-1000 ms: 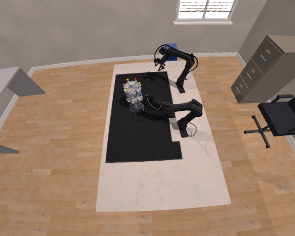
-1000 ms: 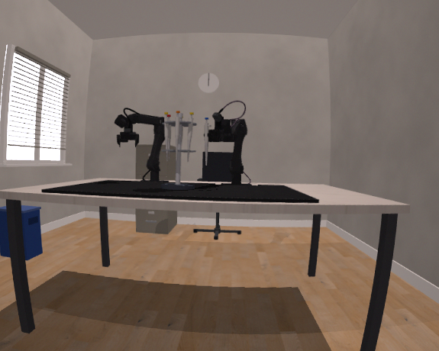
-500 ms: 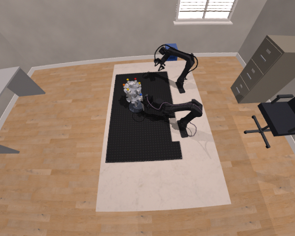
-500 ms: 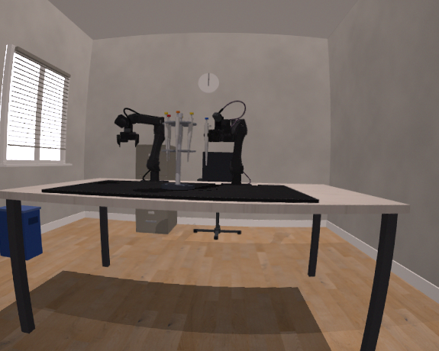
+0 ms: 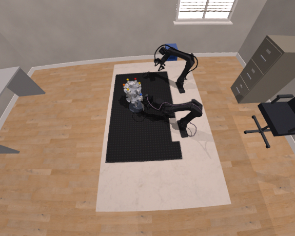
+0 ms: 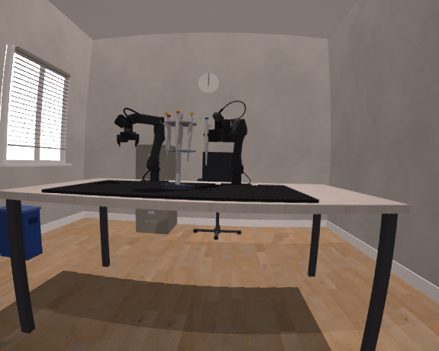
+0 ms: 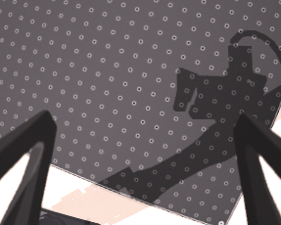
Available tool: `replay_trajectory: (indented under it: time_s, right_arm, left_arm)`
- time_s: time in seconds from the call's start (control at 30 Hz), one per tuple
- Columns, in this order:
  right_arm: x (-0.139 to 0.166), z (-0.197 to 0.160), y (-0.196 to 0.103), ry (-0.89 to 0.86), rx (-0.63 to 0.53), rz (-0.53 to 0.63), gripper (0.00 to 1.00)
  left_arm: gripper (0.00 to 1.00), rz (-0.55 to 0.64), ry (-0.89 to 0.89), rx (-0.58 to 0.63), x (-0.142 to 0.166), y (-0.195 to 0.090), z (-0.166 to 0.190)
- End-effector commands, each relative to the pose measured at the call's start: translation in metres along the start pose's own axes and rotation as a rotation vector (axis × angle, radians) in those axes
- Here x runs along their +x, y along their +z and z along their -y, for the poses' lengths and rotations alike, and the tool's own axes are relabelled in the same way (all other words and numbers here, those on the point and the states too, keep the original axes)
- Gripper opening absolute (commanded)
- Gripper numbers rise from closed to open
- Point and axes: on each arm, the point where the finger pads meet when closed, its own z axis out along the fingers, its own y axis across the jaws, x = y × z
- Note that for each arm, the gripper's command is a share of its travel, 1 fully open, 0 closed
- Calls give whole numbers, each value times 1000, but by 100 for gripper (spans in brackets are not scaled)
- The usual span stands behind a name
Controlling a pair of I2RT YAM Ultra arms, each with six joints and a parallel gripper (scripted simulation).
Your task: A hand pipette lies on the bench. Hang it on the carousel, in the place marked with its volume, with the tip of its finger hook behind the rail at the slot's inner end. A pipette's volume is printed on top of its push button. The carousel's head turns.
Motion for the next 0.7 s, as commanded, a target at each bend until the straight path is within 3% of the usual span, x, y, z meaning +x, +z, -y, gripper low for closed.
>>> replay_trajectory:
  time_s: [0.0,0.07,0.67]
  right_arm:
    - [-10,4,-6,-25,18,41,100]
    - [-10,4,-6,-25,18,41,100]
    - [-10,4,-6,-25,18,41,100]
  left_arm:
    - [12,64,5,1,-8,3,2]
    - [12,139,27,1,-45,-3,3]
    - [12,124,25,2,-56,-3,4]
